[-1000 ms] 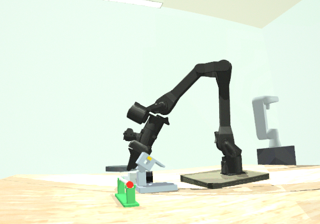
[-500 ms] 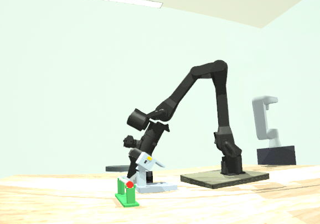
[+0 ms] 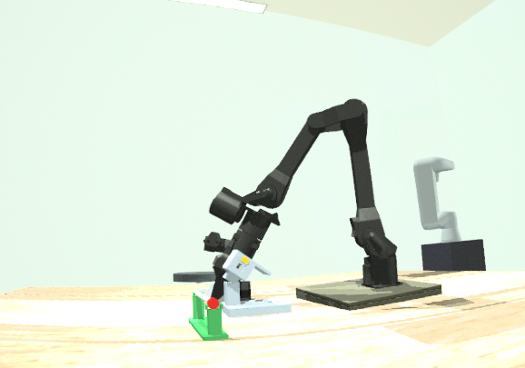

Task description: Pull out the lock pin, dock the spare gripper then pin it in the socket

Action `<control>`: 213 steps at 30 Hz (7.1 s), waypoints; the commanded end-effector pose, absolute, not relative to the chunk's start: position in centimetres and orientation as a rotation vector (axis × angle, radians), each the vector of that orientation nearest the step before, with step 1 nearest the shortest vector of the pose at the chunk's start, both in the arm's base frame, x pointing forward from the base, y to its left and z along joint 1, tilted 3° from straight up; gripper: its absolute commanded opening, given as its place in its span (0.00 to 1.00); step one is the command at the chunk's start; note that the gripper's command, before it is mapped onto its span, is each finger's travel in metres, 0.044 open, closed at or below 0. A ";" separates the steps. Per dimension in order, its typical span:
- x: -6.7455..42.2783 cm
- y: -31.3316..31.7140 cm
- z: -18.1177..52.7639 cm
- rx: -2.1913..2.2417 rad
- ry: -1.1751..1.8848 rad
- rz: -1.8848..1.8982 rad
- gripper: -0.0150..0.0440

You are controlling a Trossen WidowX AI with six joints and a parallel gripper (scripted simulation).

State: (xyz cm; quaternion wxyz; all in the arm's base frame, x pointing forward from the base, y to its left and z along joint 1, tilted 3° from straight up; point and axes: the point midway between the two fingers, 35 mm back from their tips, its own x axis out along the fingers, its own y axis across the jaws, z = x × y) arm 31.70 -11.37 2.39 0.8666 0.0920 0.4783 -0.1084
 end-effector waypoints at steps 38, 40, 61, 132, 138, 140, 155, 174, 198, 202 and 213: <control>31.9 -12.0 10.6 0.193 1.005 -0.234 0.25; 31.7 -12.0 11.6 0.193 1.005 -0.234 0.25; 31.0 -11.8 13.3 0.204 1.020 -0.235 0.25; 23.2 -0.3 16.3 1.785 1.481 0.166 0.25; 23.2 -0.3 16.3 1.785 1.481 0.166 0.25; 23.2 -0.3 16.3 1.785 1.481 0.166 0.25; 24.5 -0.2 14.9 1.801 1.510 0.166 0.25; 26.0 0.0 12.9 1.801 1.510 0.168 0.25; 27.8 0.1 10.8 1.800 1.509 0.169 0.25; 27.5 0.1 10.8 1.793 1.519 0.161 0.25; 27.5 0.1 10.8 1.793 1.519 0.161 0.43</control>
